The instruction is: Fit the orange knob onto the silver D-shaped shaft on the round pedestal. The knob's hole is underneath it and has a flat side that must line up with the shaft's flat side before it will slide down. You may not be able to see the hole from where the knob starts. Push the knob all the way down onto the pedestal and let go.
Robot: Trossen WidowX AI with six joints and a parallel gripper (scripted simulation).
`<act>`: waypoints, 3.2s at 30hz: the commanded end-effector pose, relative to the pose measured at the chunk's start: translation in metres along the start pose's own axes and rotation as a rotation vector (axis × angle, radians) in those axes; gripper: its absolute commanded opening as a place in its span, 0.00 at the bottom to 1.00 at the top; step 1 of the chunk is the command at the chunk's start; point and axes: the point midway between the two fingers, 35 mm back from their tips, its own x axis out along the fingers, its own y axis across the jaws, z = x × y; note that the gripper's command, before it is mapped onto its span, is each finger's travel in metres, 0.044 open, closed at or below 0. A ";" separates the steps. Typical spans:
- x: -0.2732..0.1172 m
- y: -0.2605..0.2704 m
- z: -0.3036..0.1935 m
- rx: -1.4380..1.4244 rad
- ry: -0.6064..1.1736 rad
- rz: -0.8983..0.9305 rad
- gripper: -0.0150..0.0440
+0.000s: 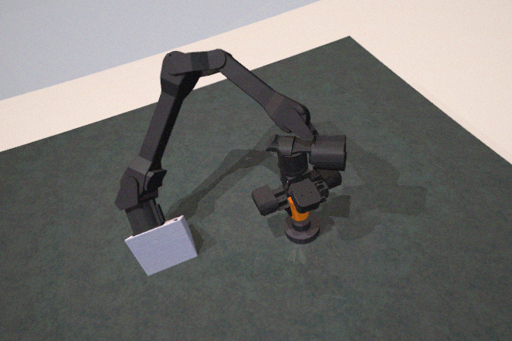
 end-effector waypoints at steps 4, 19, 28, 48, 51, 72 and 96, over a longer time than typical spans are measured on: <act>-0.004 0.000 0.000 -0.008 0.001 0.001 0.25; -0.002 0.001 0.000 -0.208 0.001 0.001 0.25; 0.001 0.001 0.000 -0.208 0.001 0.001 0.25; -0.004 0.002 0.001 -0.234 0.000 0.001 0.25; -0.004 0.002 0.001 -0.333 0.000 0.001 0.25; 0.001 0.002 0.000 -0.418 0.001 0.001 0.25; 0.001 0.001 0.000 -0.627 0.000 0.001 0.25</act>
